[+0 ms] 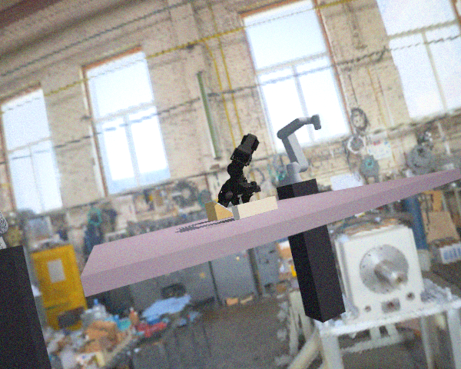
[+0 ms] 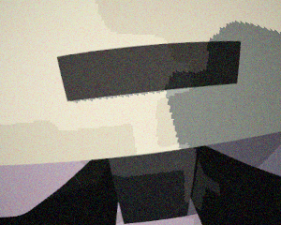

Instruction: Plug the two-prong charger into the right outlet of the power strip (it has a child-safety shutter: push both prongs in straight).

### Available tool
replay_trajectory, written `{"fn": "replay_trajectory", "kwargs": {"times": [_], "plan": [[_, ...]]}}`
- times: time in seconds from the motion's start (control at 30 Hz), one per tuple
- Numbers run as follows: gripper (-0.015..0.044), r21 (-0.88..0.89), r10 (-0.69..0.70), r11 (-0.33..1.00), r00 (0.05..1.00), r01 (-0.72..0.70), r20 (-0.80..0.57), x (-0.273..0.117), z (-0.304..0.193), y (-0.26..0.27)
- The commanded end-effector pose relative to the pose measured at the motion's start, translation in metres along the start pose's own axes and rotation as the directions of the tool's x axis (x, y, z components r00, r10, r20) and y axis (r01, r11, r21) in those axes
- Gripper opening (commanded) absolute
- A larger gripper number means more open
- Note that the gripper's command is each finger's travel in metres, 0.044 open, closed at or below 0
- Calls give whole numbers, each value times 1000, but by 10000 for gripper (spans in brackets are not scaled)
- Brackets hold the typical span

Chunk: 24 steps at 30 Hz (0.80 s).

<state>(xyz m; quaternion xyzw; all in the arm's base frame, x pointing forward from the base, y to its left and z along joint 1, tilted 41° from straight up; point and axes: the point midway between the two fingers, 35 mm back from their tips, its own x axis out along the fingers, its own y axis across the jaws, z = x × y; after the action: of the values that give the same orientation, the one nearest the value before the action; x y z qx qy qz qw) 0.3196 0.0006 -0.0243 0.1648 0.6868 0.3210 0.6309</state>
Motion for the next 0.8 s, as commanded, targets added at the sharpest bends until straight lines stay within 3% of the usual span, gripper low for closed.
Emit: {"fn": "replay_trajectory", "kwargs": {"times": [0.0,0.77], "plan": [[0,-11,1,1000,1000,-1,17,0,4,0],[0,-11,1,1000,1000,-1,17,-2,3,0]]}}
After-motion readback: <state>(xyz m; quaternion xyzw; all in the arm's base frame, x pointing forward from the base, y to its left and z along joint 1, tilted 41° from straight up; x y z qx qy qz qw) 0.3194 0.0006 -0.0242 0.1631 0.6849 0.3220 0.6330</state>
